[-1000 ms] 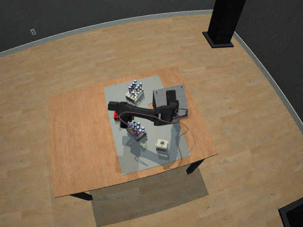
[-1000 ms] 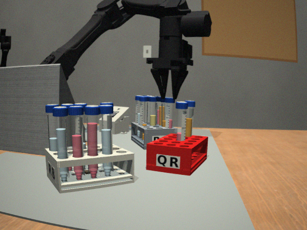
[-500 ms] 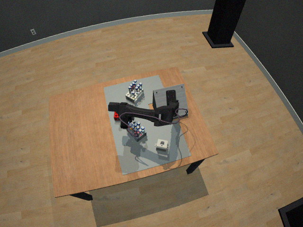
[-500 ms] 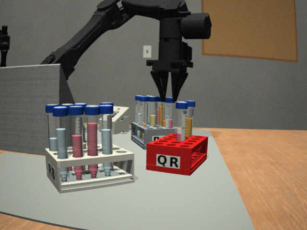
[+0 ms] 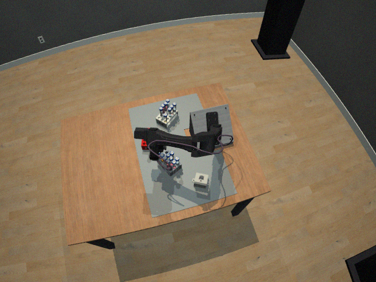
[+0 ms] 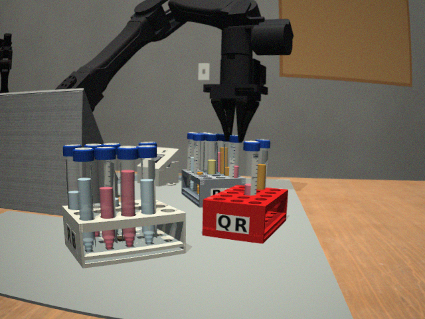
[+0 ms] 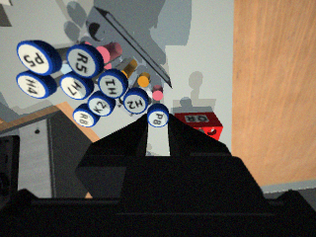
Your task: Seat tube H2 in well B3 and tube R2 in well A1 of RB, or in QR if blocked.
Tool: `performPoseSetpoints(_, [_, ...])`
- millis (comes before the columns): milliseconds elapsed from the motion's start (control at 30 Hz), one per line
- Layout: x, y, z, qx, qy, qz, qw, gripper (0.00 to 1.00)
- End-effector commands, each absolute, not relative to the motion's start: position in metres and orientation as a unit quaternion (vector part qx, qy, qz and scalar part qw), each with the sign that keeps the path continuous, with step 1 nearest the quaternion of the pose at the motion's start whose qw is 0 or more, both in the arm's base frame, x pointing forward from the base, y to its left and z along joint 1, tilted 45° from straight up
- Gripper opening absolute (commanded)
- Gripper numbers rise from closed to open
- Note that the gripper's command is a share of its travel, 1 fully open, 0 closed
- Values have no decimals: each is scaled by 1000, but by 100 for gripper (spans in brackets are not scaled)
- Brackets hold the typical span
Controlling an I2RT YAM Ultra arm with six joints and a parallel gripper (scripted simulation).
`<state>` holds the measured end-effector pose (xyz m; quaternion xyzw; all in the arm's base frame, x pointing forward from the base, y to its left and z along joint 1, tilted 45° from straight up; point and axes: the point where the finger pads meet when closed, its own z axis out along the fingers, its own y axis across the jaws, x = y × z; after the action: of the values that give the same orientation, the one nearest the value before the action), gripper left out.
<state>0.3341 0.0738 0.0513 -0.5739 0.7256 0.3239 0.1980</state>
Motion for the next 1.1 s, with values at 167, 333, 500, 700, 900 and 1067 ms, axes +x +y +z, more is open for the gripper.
performPoseSetpoints(167, [337, 71, 55, -570, 727, 322, 206, 0])
performPoseSetpoints(333, [337, 71, 55, -570, 727, 322, 206, 0])
performPoseSetpoints(500, [337, 71, 55, -570, 727, 322, 206, 0])
performPoseSetpoints(700, [337, 71, 55, -570, 727, 322, 206, 0])
performPoseSetpoints(900, [343, 65, 67, -571, 726, 316, 218, 0])
performPoseSetpoints(1067, [342, 60, 68, -570, 726, 317, 217, 0])
